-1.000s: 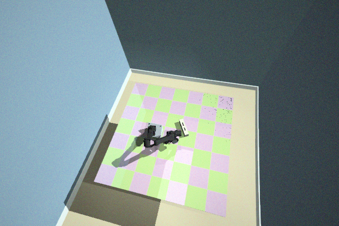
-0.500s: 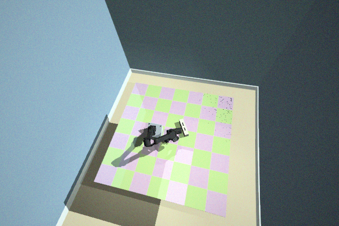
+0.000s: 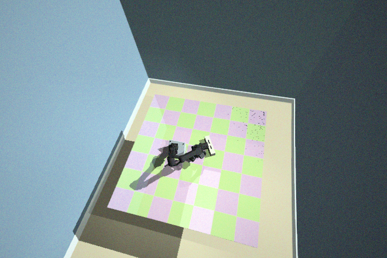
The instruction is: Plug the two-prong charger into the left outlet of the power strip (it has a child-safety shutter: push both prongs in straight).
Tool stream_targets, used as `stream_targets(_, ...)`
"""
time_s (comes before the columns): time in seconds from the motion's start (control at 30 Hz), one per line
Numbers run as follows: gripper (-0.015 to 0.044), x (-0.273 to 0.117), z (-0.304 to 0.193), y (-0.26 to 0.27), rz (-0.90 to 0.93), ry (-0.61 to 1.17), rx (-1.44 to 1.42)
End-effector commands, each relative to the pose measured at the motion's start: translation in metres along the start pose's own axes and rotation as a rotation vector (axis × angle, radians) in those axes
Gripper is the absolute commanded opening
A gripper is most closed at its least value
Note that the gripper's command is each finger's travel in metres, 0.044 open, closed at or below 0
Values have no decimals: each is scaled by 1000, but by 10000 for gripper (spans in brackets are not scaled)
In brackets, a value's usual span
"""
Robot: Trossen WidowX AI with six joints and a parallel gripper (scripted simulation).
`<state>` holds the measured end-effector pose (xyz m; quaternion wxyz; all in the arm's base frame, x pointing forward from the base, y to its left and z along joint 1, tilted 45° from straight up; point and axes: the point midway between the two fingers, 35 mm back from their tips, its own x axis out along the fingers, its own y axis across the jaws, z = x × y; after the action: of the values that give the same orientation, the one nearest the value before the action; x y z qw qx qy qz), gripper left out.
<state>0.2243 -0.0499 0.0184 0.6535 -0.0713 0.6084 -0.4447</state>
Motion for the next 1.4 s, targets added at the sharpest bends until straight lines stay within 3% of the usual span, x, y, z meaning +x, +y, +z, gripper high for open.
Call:
stream_targets(0.0, 0, 2, -3, 8, 2, 2, -69)
stream_targets(1.37, 0, 30, -43, 70, -43, 5, -732)
